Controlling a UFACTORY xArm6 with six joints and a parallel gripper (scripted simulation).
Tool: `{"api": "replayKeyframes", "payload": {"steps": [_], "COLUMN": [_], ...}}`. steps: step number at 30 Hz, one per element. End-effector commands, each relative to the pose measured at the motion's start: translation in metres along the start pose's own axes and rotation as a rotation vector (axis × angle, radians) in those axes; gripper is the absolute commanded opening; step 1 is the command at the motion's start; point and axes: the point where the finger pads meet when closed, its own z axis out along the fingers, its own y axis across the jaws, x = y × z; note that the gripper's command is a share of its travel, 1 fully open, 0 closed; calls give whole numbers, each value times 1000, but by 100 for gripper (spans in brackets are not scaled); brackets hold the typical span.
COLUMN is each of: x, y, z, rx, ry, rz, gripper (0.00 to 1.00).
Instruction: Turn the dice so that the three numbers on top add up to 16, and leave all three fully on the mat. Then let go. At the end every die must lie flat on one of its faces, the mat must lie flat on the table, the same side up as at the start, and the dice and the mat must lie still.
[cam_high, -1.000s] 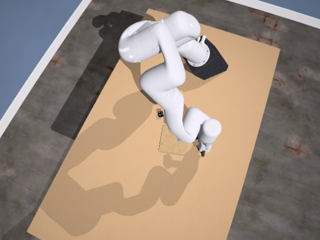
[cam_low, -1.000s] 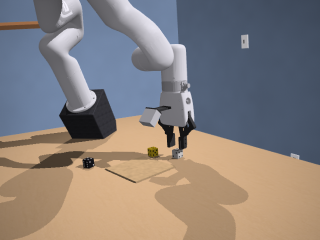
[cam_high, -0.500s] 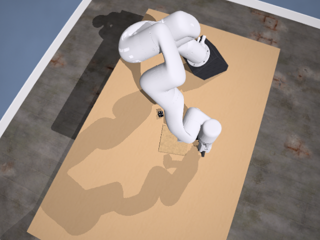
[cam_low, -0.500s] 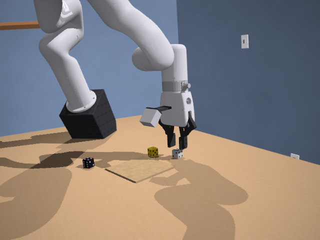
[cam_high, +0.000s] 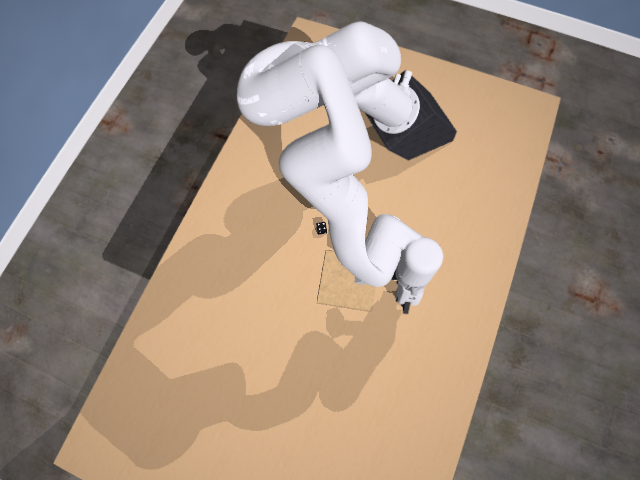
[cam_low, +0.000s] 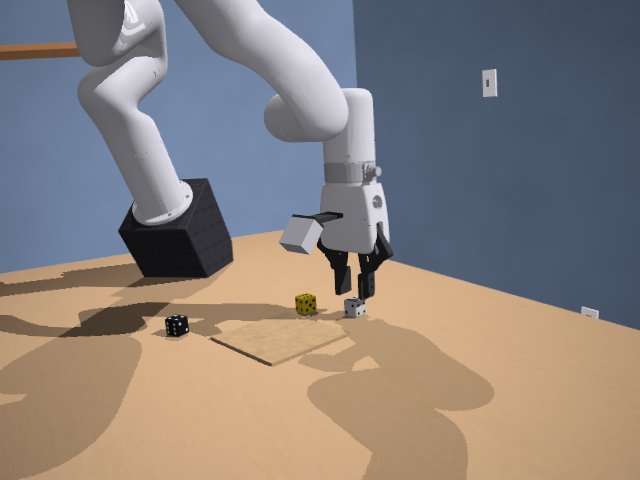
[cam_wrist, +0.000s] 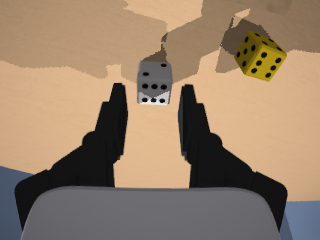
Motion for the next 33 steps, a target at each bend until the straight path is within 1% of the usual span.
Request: {"api": "replayKeyframes", "payload": {"steps": [1,24,33], "x": [0,0,0], "y": [-1,-1,-1], "z": [-1,0,10], "rx": [3,3,3], "ry": [-1,-1,-1], "rz": [1,1,1], "gripper": [42,42,42]}}
